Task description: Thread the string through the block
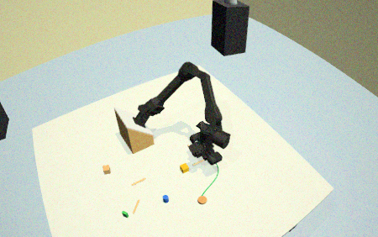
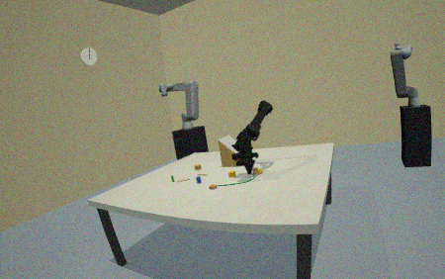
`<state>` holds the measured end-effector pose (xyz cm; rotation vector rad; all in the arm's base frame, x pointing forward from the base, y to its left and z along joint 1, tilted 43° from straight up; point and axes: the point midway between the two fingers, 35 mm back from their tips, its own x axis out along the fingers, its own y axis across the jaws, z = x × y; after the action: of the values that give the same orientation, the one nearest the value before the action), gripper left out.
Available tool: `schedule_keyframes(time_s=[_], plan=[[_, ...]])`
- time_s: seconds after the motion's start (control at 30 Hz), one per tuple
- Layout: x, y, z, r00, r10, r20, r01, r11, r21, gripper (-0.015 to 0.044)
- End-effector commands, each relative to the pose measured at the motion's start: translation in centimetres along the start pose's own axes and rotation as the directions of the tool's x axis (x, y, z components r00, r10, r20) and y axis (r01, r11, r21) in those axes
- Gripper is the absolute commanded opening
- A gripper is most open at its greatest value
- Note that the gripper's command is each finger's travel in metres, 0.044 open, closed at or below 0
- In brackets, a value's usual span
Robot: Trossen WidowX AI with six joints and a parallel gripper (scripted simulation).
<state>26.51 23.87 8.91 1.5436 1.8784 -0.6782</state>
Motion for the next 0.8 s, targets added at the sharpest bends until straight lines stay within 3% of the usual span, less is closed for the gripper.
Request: schedule_keyframes(time_s=[0.0, 0.77], plan=[[0.1, -0.2, 0.7, 1.0, -0.006, -0.004, 0.006, 1.0, 0.004, 0.0], [0.2, -0.6, 2.8, 1.0, -0.006, -0.01, 0.006, 1.0, 0.004, 0.0]])
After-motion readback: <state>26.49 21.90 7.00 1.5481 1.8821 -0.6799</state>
